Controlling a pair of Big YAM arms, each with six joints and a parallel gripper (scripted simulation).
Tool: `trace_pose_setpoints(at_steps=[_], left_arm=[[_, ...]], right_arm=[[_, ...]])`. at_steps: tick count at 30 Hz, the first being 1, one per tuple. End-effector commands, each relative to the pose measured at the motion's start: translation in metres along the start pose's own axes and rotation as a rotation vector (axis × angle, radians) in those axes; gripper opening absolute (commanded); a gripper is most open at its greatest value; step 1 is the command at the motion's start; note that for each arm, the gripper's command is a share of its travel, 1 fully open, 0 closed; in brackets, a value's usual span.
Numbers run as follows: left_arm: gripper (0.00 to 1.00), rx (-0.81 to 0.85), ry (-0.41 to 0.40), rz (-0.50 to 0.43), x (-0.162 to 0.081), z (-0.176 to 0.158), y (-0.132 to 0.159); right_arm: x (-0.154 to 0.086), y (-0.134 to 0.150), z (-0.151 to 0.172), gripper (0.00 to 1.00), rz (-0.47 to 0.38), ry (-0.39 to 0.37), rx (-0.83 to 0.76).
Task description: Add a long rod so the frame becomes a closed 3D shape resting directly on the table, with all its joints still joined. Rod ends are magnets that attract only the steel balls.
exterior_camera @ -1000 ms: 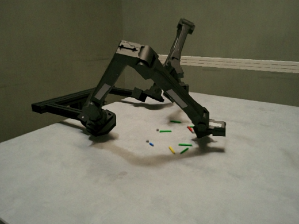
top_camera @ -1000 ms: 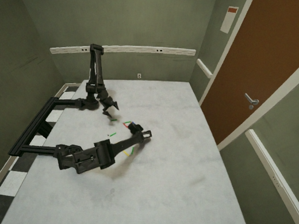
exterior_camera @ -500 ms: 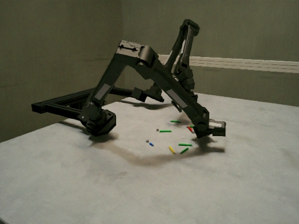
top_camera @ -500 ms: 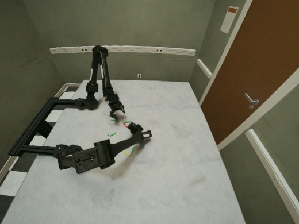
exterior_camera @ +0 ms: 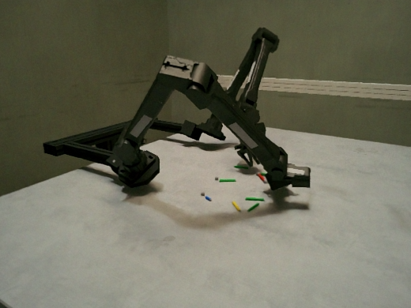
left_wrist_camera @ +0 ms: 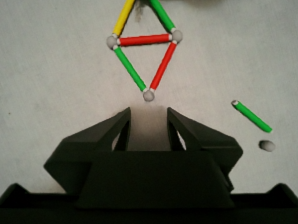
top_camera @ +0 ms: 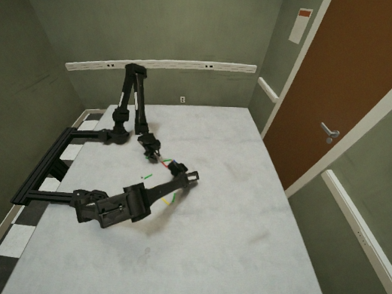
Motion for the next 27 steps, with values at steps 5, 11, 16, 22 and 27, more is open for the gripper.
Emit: trace_pose_setpoints(at_steps=[5,11,16,22,27], left_arm=[[0.41,-0.086,-0.034,-0.017,0.016,-0.004,-0.013],[0.41,-0.092,-0.03,-0.025,0.012,-0.003,-0.016],[0.41,-0.11,-0.031,-0.026,0.01,0.001,-0.022],[0.41,-0.078,-0.033,-0.007,0.029,-0.002,-0.02],[0.41,-0.078,-0.034,-0.007,0.037,-0.001,-0.02]], right_arm=[[-0.001,0.003,-0.011,0.0,0.004,0.014,-0.015],[-0.001,0.003,-0.011,0.0,0.004,0.014,-0.015],[-0.001,0.003,-0.011,0.0,0.004,0.014,-0.015],[-0.001,0.003,-0.011,0.0,0.004,0.014,-0.015],[-0.001,0.003,-0.011,0.0,0.004,0.014,-0.015]])
Point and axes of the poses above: on each arm, the point where the finger pads meet when closed, its own x axis out along the fingers, its own z axis across the jaws, y = z × x, the point moved 3 cm from there along -x, back along the fingers, and after that the axes turned 3 degrees about -x, right-handed, at the moved point
